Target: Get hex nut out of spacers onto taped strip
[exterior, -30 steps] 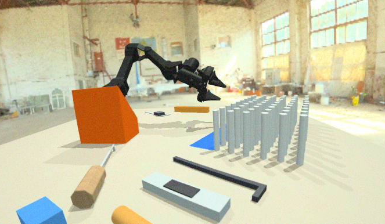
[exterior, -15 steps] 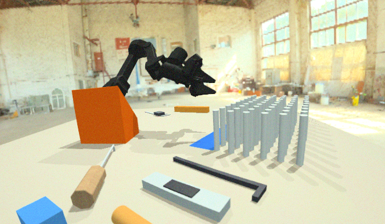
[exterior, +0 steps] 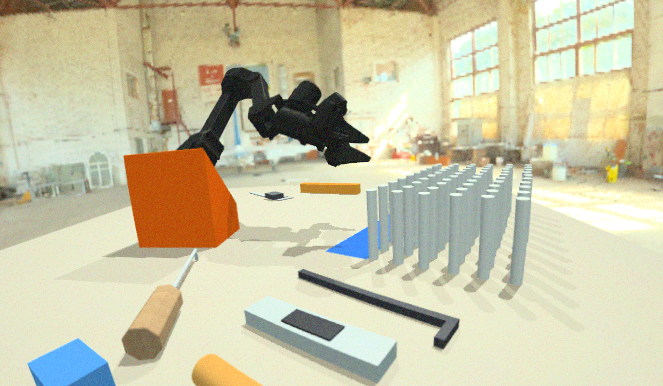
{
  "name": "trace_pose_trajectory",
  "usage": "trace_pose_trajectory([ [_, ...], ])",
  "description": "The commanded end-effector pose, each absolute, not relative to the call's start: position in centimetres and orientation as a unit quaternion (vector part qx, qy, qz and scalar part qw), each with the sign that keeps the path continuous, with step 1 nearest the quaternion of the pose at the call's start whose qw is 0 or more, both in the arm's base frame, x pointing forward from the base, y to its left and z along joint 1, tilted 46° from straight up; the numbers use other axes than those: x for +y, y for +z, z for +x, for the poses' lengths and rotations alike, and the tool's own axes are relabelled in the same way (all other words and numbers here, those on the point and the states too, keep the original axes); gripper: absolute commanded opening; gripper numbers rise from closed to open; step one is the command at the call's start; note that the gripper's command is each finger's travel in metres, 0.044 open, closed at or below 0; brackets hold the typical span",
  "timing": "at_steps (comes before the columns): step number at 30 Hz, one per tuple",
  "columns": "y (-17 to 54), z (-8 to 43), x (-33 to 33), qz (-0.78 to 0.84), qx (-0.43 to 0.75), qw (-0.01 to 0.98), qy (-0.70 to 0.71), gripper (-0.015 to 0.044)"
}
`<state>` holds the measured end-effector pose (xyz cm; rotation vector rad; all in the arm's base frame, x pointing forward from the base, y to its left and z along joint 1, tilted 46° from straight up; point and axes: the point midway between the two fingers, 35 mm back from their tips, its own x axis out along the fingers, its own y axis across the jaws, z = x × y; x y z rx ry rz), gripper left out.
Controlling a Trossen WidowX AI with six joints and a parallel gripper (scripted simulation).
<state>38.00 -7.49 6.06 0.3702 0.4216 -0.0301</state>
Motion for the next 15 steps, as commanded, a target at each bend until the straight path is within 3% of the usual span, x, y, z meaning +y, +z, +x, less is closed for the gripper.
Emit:
trace_pose_trajectory([
  [1, 5.95, 37.93, -7.46, 0.186, 0.209, 0.96, -0.015, 0.044],
  [15, 6.05, 37.92, -7.75, 0.185, 0.208, 0.96, -0.018, 0.044],
])
